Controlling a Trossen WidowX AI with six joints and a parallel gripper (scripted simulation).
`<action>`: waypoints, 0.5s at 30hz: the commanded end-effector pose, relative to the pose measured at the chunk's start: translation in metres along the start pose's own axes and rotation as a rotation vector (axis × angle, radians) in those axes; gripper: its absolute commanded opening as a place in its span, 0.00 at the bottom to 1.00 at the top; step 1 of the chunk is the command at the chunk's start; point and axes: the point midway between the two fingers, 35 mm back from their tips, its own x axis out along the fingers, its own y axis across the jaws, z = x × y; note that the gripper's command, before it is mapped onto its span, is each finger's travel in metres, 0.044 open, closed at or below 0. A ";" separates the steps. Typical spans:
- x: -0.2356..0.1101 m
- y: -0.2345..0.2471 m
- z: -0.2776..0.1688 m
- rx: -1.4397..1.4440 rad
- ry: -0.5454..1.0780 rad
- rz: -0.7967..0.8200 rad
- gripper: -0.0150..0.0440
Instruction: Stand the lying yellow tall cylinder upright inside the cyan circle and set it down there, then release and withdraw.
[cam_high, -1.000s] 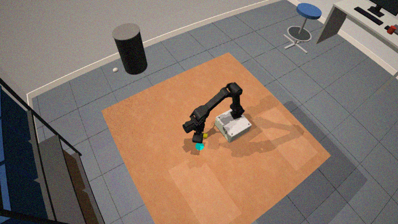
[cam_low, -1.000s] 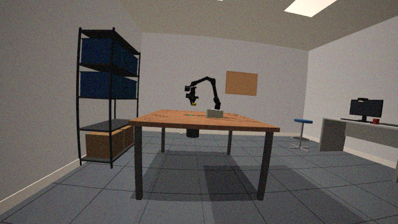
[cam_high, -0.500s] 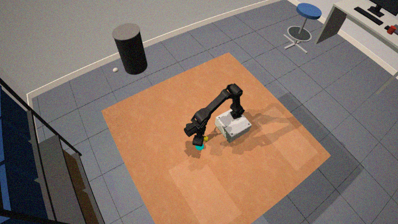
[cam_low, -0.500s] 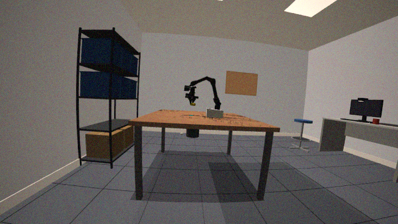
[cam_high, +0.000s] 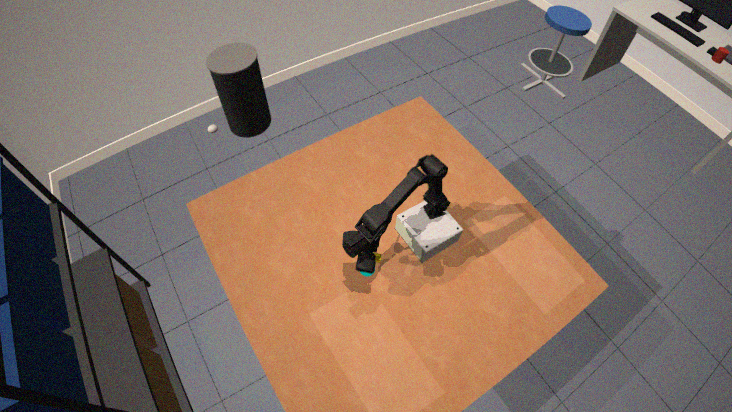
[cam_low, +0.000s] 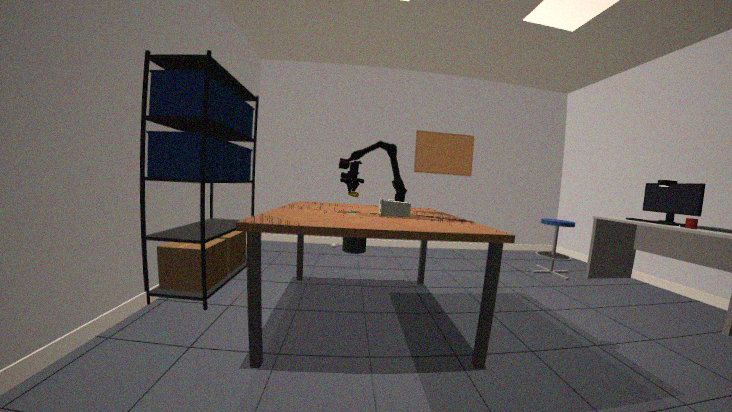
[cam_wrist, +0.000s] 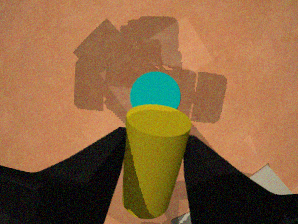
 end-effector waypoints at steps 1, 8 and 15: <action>0.003 0.001 -0.001 -0.019 -0.024 -0.009 0.43; 0.008 0.004 0.000 -0.045 -0.072 -0.019 0.43; 0.013 0.006 0.000 -0.067 -0.120 -0.029 0.43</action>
